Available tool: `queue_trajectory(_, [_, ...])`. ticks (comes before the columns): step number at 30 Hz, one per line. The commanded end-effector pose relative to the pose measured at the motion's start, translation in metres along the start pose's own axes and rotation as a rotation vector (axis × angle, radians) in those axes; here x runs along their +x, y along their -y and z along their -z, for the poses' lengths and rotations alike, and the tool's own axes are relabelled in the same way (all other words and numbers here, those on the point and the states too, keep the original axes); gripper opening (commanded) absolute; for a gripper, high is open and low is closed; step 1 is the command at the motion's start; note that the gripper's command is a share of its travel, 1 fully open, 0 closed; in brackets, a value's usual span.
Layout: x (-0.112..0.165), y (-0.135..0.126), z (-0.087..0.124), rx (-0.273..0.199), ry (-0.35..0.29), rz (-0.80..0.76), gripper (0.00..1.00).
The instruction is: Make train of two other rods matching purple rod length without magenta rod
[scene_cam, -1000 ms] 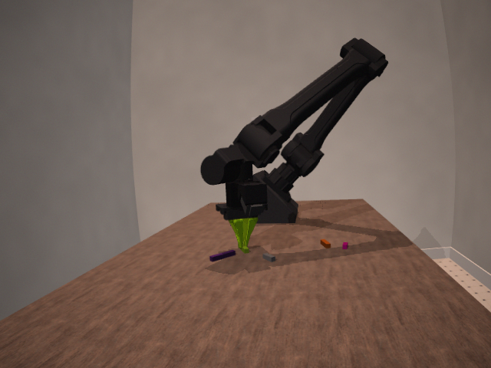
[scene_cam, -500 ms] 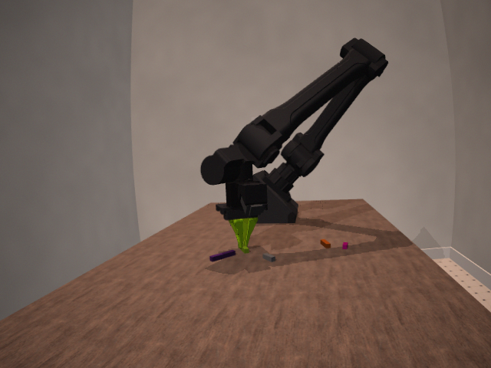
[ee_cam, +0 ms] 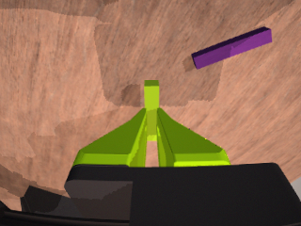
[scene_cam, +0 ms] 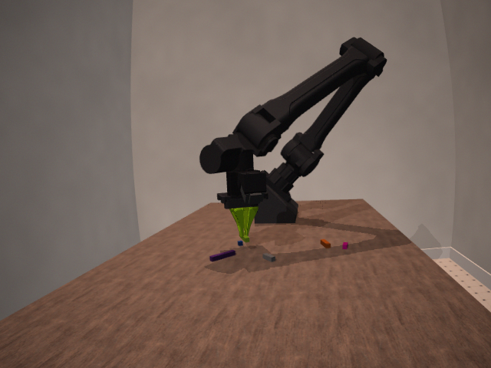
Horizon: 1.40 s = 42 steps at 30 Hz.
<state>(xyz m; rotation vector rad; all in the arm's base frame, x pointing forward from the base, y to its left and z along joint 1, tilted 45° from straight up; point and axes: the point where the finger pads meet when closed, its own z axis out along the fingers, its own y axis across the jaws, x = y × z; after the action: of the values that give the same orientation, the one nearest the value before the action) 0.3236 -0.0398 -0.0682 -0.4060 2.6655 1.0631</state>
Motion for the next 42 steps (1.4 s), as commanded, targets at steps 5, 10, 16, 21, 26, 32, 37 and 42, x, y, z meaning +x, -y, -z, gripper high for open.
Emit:
queue_trajectory(5, [-0.022,0.015,0.066,0.045,0.049,0.056,0.05])
queue_trajectory(10, [-0.022,0.015,0.092,0.048,0.049,0.058,0.05])
queue_trajectory(16, [-0.021,0.012,0.083,0.02,0.026,0.059,0.05])
queue_trajectory(21, [-0.021,0.012,0.083,0.02,0.026,0.059,0.05])
queue_trajectory(26, [-0.021,0.012,0.083,0.02,0.026,0.059,0.05])
queue_trajectory(32, [-0.021,0.012,0.083,0.02,0.026,0.059,0.05])
queue_trajectory(37, [-0.021,0.012,0.083,0.02,0.026,0.059,0.05])
queue_trajectory(42, [-0.021,0.012,0.083,0.02,0.026,0.059,0.05])
